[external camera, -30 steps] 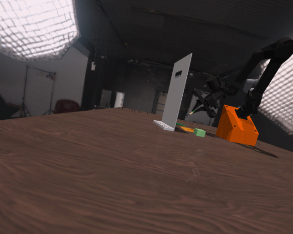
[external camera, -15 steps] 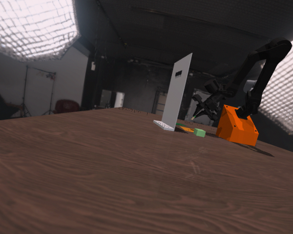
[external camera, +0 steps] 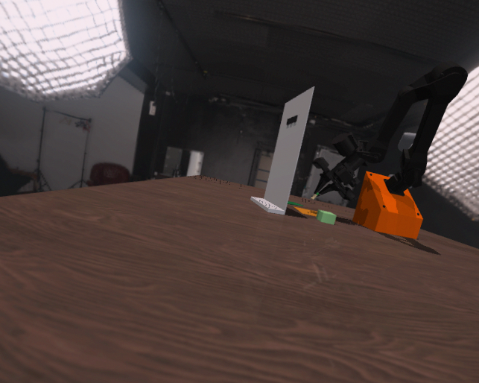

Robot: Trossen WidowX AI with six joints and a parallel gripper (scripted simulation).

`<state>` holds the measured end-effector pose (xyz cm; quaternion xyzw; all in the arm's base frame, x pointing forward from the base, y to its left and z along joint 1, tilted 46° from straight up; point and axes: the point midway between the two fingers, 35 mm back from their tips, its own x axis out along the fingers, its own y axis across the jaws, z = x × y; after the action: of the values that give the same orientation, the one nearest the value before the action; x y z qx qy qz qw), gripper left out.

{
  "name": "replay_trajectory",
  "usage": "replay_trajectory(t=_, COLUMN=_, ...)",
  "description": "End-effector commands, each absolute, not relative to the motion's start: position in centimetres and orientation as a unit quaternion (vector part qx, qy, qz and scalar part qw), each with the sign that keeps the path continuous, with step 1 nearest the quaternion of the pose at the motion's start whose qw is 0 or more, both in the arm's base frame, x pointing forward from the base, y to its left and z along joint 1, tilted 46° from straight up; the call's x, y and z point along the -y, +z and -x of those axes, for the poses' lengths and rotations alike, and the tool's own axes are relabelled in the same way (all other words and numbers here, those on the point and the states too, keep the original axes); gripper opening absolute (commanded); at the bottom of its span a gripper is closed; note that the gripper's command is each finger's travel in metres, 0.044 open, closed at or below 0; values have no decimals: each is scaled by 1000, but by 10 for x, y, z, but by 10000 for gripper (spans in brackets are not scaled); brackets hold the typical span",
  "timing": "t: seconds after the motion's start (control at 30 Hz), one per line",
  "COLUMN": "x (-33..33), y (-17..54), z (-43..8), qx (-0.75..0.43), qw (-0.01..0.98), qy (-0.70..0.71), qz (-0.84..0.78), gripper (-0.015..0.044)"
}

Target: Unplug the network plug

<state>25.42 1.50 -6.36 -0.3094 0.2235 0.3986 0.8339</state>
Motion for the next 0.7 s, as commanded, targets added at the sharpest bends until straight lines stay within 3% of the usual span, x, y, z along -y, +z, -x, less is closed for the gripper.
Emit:
replay_trajectory(t=0.0, x=-17, y=-68, z=-254, qx=-228, qw=834, qy=398, qz=308, gripper=0)
replay_trajectory(t=0.67, x=-27, y=-78, z=-254, qx=-228, qw=834, qy=398, qz=308, gripper=0)
